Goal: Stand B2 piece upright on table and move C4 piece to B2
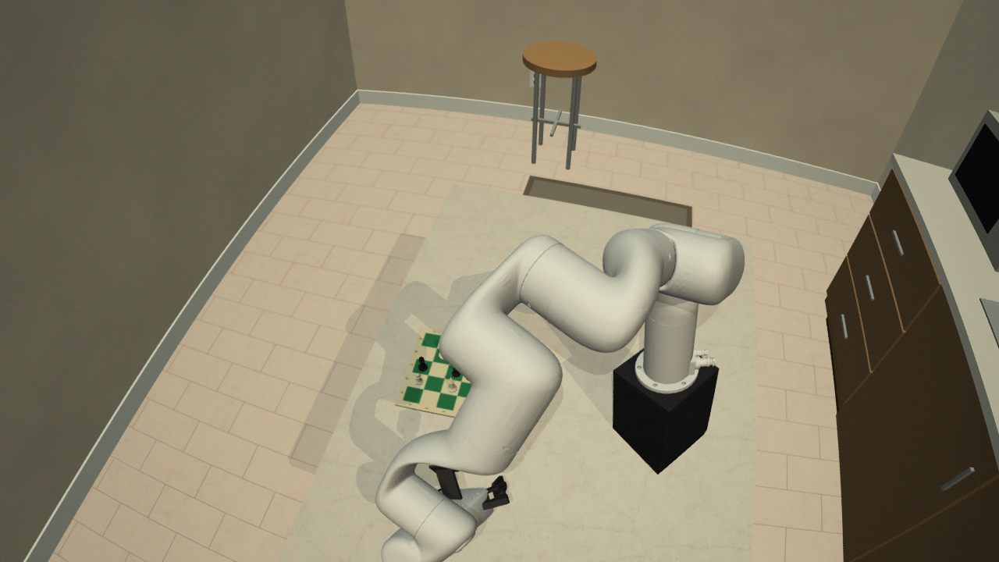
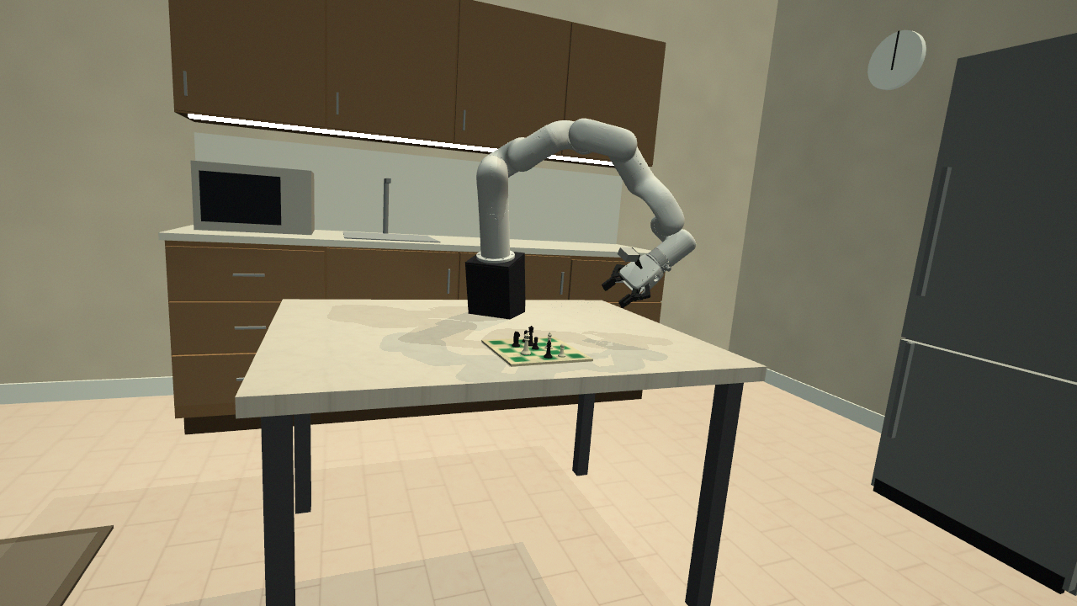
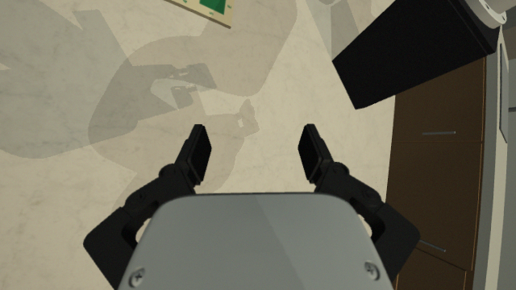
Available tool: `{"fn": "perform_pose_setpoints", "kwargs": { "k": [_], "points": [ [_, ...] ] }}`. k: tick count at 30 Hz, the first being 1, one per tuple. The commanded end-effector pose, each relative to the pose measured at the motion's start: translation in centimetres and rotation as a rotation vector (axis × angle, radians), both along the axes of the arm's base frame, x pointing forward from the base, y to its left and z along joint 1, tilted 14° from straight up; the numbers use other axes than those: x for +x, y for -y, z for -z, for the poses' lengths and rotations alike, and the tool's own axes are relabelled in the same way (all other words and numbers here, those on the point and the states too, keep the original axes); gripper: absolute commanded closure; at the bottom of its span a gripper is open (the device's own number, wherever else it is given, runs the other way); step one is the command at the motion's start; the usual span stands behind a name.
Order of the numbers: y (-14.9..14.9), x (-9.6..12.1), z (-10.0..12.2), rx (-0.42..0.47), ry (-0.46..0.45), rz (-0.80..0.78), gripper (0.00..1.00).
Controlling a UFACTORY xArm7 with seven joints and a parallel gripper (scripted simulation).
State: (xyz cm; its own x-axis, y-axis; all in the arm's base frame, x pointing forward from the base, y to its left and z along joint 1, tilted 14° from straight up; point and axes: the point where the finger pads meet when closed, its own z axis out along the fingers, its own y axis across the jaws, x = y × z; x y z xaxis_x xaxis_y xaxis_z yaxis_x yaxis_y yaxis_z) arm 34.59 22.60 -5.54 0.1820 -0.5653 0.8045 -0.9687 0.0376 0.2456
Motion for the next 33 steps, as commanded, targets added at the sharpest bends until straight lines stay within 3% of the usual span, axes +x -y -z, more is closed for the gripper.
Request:
{"fn": "perform_pose_setpoints", "kwargs": {
  "k": [1,3,4,5,6,7,8,10,14,17,22,33],
  "points": [
    [4.0,3.2,1.5,-0.21,0.076,0.042,0.0],
    [4.0,3.2,1.5,-0.21,0.076,0.042,0.0],
    [5.9,4.4,1.8,-0.301,0.12,0.046,0.0],
    [5.9,4.4,1.8,-0.301,0.12,0.046,0.0],
    [7.5,5.3,2.0,-0.385,0.164,0.047,0.0],
    [7.5,5.3,2.0,-0.385,0.164,0.047,0.0],
    [9.0,6.1,2.1,-0.462,0.205,0.043,0.0],
    [9.0,6.1,2.1,-0.462,0.205,0.043,0.0],
    [11.9,7.5,2.3,-0.637,0.305,0.021,0.0],
    [11.9,7.5,2.3,-0.637,0.305,0.021,0.0],
    [13.5,8.2,2.4,-0.749,0.374,-0.005,0.0],
    [13.5,8.2,2.4,-0.752,0.377,-0.006,0.0]
  ]
}}
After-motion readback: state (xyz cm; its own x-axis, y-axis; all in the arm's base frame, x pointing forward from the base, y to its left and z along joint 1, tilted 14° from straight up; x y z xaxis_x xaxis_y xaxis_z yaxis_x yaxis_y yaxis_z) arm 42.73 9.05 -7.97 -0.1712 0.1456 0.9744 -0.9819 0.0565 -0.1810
